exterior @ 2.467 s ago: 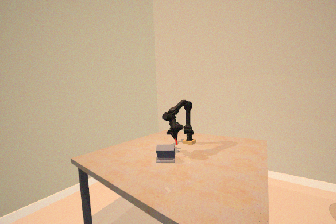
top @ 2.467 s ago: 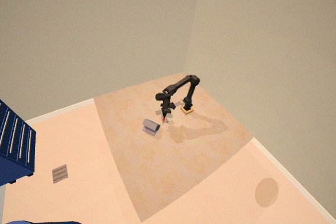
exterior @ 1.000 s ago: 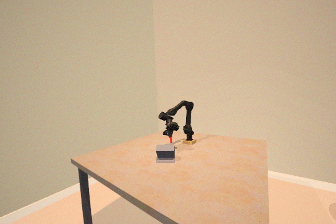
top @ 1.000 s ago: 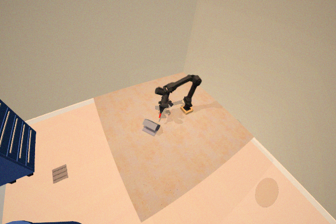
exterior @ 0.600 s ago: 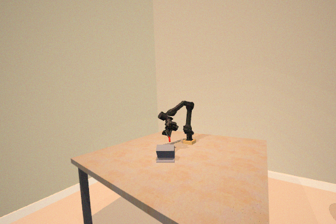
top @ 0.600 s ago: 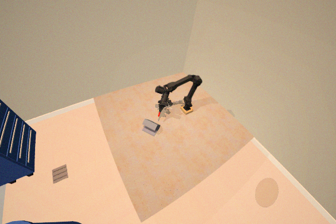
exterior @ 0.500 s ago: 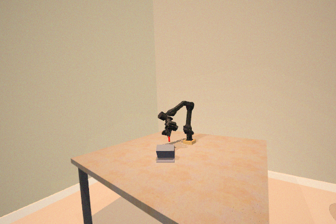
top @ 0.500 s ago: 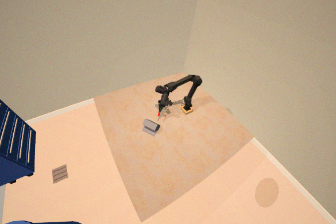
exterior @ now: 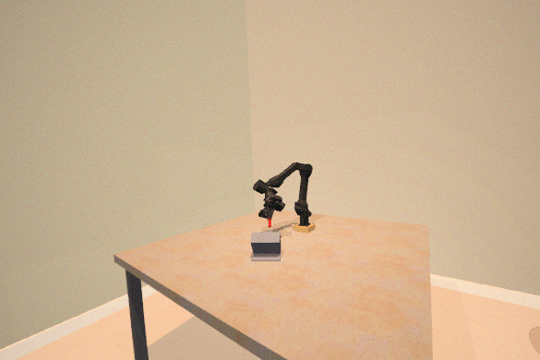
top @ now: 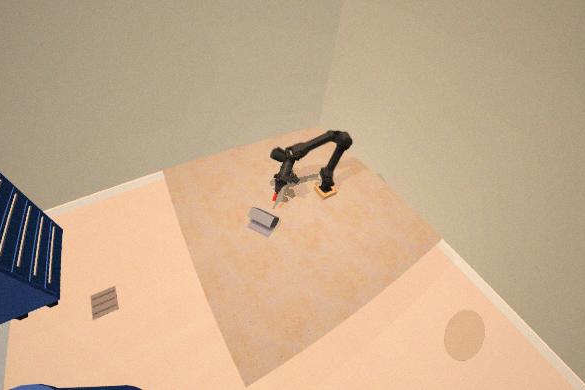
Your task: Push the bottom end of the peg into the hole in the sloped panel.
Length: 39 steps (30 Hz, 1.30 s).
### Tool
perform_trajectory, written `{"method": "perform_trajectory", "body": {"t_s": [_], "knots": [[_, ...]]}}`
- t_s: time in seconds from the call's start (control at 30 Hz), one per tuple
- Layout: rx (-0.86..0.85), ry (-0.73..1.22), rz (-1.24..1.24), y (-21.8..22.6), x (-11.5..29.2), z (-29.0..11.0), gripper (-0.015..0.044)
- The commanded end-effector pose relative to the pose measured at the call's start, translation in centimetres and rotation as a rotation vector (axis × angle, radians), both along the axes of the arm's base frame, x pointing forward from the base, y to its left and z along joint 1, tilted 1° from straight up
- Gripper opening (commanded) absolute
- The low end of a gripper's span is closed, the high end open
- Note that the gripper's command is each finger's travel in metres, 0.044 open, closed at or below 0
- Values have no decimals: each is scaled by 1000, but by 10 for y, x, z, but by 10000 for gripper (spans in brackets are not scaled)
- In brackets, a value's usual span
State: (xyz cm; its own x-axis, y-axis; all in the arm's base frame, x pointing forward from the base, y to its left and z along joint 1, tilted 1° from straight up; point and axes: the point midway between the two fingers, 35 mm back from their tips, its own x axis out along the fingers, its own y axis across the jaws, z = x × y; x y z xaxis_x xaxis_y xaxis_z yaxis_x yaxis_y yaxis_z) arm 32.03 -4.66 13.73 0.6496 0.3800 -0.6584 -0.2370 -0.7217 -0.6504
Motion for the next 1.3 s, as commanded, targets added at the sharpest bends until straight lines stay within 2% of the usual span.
{"method": "perform_trajectory", "body": {"t_s": [0.0,1.27], "knots": [[7,-4,-2,1,3,-4,0],[11,-73,-19,7,32,-29,0]]}}
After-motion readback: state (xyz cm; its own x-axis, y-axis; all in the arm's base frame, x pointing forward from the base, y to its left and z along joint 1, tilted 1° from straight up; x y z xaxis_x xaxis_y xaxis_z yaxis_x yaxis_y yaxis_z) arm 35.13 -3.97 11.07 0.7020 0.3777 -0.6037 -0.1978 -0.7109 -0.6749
